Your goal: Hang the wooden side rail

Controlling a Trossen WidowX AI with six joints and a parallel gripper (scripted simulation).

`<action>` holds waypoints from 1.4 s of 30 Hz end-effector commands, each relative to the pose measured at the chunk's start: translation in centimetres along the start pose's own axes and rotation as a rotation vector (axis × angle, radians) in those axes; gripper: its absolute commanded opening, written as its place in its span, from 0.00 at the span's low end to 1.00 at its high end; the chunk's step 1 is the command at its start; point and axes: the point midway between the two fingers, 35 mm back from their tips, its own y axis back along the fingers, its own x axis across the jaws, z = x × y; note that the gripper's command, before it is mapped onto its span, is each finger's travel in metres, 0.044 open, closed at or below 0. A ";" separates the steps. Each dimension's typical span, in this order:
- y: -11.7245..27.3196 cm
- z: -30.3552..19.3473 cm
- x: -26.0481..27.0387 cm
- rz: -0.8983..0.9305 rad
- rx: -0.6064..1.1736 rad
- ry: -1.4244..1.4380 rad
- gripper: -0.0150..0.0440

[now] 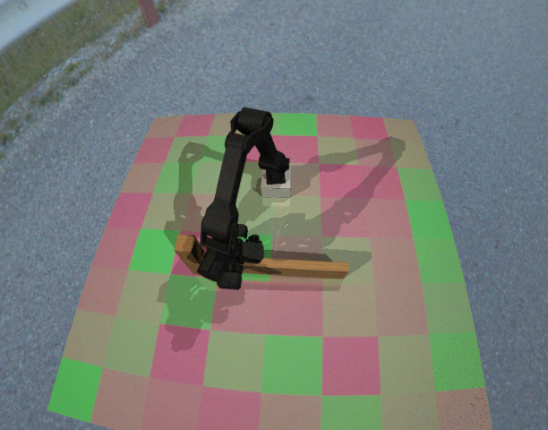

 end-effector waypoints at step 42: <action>0.3 -0.6 -0.3 -0.014 0.005 0.003 0.25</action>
